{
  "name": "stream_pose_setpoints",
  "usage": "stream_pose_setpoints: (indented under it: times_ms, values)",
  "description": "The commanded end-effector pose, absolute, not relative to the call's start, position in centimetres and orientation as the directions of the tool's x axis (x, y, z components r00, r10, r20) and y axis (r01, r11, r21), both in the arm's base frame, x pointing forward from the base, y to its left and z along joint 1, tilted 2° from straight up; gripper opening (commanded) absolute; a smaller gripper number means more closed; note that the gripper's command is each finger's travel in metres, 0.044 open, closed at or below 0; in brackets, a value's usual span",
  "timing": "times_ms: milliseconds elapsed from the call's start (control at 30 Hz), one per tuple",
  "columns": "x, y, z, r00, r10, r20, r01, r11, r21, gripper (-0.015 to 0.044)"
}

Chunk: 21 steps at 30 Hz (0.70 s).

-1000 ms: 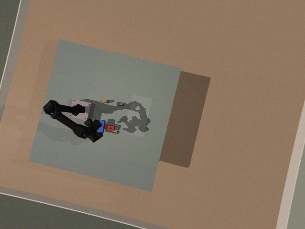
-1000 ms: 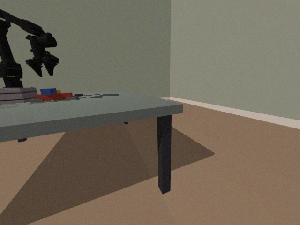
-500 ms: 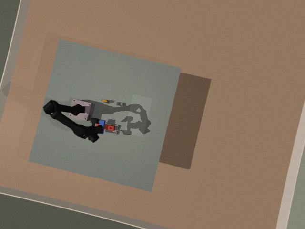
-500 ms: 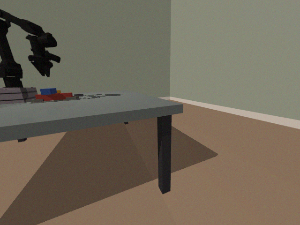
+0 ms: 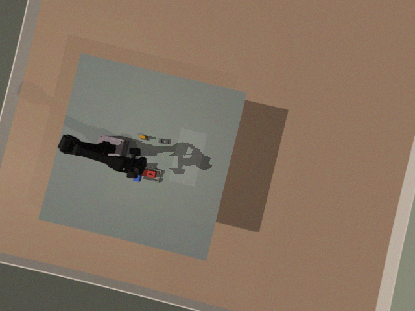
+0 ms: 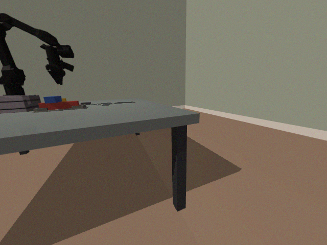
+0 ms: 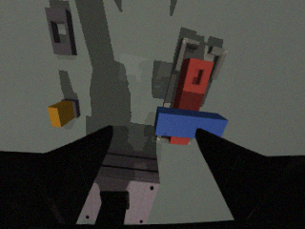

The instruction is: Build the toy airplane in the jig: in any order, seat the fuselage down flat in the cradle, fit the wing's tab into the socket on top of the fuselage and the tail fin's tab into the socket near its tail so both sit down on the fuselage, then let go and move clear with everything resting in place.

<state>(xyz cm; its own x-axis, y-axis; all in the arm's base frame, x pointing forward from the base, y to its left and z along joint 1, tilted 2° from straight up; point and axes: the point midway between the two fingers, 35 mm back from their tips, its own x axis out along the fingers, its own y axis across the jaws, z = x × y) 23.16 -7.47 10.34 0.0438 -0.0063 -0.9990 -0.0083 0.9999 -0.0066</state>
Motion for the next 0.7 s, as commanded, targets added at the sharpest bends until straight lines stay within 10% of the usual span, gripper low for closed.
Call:
stream_pose_setpoints:
  times_ms: [0,667]
  values:
    - [23.5,-3.7,10.5,0.050,-0.021,-0.999,-0.008,1.000,-0.021,0.0440]
    - [19.7,11.0,9.0,0.051,0.018,-0.999,0.077,0.997,0.022,0.0440]
